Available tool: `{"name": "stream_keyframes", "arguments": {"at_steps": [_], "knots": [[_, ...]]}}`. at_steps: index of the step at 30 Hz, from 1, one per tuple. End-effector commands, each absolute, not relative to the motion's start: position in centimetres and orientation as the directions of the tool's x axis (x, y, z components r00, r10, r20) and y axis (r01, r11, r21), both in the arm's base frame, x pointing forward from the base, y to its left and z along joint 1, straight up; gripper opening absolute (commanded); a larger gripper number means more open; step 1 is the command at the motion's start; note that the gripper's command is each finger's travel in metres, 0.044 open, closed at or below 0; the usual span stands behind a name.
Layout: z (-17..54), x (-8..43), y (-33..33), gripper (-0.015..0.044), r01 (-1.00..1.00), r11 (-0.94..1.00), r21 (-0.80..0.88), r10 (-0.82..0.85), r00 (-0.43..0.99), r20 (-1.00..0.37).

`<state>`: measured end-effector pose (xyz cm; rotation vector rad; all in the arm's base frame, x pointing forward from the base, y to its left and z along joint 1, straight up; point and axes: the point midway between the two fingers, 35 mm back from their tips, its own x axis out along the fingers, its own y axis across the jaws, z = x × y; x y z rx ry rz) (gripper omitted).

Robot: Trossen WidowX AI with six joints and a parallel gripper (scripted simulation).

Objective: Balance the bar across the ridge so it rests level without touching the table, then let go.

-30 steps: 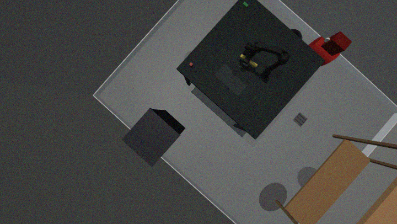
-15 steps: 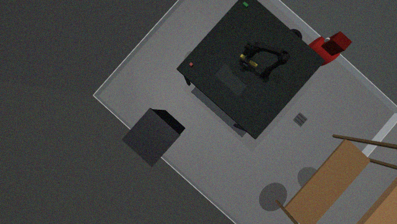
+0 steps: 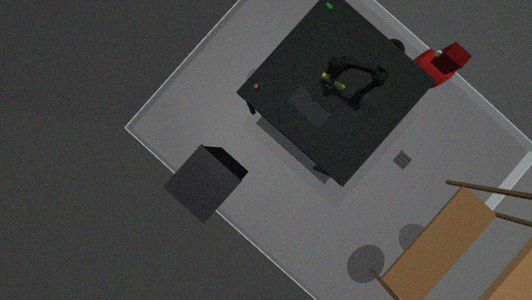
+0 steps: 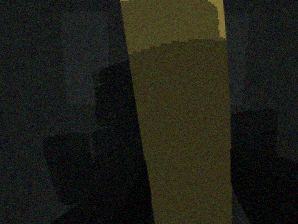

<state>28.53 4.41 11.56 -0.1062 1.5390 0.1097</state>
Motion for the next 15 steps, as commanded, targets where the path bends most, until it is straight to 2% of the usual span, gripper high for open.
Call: {"name": "stream_keyframes", "arguments": {"at_steps": [1,6,15], "knots": [[11.56,28.52,4.41,0.0026,-0.138,0.99,0.0,0.004,0.029,-1.0],[11.56,28.52,4.41,0.0157,-0.138,0.99,0.0,0.004,0.029,-1.0],[11.56,28.52,4.41,0.0167,-0.138,0.99,0.0,0.004,0.029,-1.0]]}}
